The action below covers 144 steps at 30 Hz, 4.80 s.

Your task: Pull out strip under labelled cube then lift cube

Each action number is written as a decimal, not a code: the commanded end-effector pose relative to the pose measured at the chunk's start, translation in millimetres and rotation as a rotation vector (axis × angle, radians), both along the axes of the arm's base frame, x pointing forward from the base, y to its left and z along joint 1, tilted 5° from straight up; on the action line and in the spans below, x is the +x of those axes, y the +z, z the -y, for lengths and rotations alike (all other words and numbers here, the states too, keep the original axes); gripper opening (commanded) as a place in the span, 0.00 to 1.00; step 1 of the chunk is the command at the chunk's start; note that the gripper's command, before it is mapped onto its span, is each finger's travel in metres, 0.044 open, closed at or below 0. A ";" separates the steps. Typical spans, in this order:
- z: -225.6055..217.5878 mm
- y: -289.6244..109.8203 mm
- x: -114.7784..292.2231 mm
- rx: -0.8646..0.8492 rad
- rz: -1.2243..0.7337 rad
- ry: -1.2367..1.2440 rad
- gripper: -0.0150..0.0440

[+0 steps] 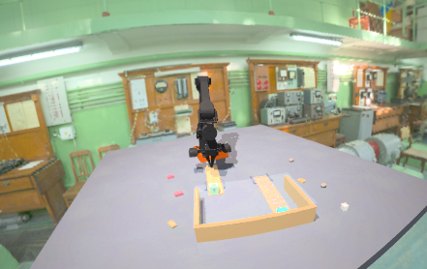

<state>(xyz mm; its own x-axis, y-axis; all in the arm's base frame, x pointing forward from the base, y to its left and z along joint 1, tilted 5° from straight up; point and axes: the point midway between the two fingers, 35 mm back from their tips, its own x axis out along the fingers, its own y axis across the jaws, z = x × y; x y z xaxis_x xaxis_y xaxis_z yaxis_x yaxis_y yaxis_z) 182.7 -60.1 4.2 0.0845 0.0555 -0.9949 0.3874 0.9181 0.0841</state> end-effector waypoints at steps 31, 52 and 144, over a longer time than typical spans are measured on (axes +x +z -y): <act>-5.5 -5.2 -13.6 0.008 -0.030 -0.002 0.25; 13.7 42.8 23.2 0.006 -0.026 0.002 0.61; 96.3 18.1 190.2 0.002 -0.011 0.007 0.45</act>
